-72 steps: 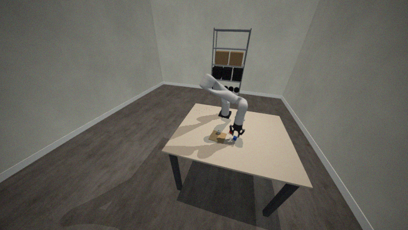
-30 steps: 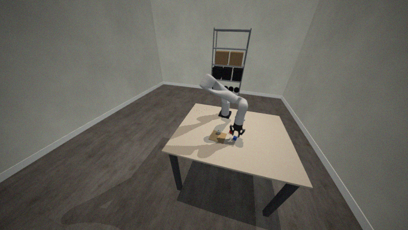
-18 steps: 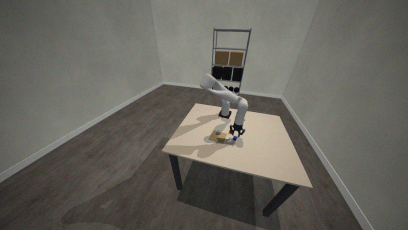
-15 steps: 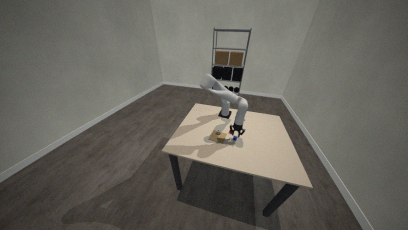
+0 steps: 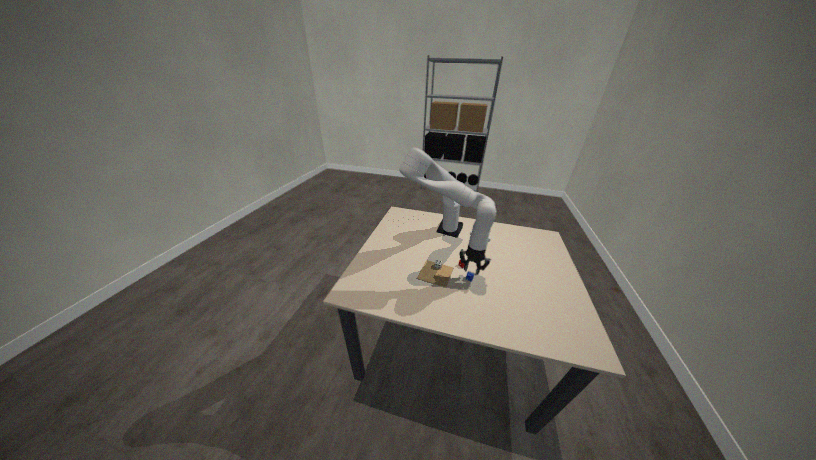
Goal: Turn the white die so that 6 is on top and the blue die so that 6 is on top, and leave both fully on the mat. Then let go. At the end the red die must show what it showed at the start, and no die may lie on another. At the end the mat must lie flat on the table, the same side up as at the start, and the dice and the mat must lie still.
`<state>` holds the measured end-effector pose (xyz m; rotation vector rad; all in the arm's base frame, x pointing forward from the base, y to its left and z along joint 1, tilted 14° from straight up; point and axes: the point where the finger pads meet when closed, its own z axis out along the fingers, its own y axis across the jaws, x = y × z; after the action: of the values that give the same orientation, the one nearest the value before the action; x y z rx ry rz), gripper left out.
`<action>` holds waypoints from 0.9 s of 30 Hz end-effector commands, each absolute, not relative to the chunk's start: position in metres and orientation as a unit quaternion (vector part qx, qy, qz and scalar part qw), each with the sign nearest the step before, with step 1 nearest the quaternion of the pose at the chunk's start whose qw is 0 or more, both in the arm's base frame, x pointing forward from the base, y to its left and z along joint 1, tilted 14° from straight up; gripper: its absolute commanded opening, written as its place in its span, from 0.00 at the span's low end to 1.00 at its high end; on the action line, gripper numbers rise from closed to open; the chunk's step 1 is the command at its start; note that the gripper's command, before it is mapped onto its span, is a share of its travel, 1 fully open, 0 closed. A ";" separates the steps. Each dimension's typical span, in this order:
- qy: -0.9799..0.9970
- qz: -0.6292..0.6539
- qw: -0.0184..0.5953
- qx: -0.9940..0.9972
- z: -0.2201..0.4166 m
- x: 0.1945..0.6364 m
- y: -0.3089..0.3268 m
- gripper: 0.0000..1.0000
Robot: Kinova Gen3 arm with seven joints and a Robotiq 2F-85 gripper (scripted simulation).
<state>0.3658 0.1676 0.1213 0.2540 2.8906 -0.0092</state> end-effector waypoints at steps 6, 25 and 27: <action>0.989 -0.002 0.119 0.087 0.120 0.365 0.169 0.46; 0.989 -0.002 0.119 0.087 0.102 0.369 0.168 0.46; 0.989 -0.002 0.119 0.087 0.098 0.370 0.168 0.46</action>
<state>0.3723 0.1654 0.1042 0.2579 2.8841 -0.0130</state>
